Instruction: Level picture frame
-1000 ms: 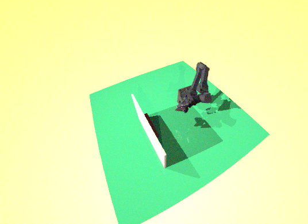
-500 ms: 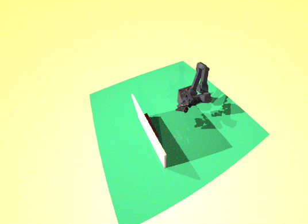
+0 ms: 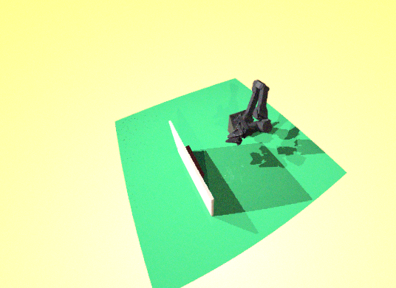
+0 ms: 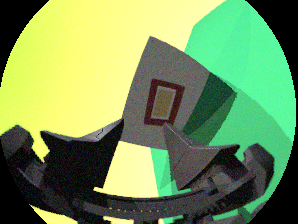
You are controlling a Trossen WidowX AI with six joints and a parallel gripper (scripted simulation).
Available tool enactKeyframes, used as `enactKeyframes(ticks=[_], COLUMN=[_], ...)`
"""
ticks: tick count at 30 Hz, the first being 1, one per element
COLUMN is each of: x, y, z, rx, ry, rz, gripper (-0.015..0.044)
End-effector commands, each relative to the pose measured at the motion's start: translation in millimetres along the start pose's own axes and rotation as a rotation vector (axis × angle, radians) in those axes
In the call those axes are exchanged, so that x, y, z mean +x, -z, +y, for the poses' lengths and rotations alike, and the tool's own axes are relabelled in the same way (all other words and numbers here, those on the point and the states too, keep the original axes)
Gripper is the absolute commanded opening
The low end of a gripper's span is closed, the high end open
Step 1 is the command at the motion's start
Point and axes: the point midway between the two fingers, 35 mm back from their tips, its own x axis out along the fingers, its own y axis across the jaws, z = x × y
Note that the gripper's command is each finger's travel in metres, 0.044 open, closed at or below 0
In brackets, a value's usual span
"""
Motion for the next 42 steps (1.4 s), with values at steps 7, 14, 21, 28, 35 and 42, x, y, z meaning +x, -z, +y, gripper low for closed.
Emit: enactKeyframes(ticks=[7, 14, 21, 28, 35, 42], x=[0, 0, 0, 0, 4, 45], y=[-1, -1, -1, -1, 3, 24], z=[-1, -1, -1, -1, -2, -21], rx=[0.002, 0.002, 0.002, 0.002, 0.004, 0.041], ry=[-0.001, -0.001, -0.001, -0.001, -0.002, -0.032], rz=[-0.003, -0.003, -0.003, -0.003, 0.002, 0.024], gripper=[0.026, 0.026, 0.026, 0.026, 0.026, 0.026])
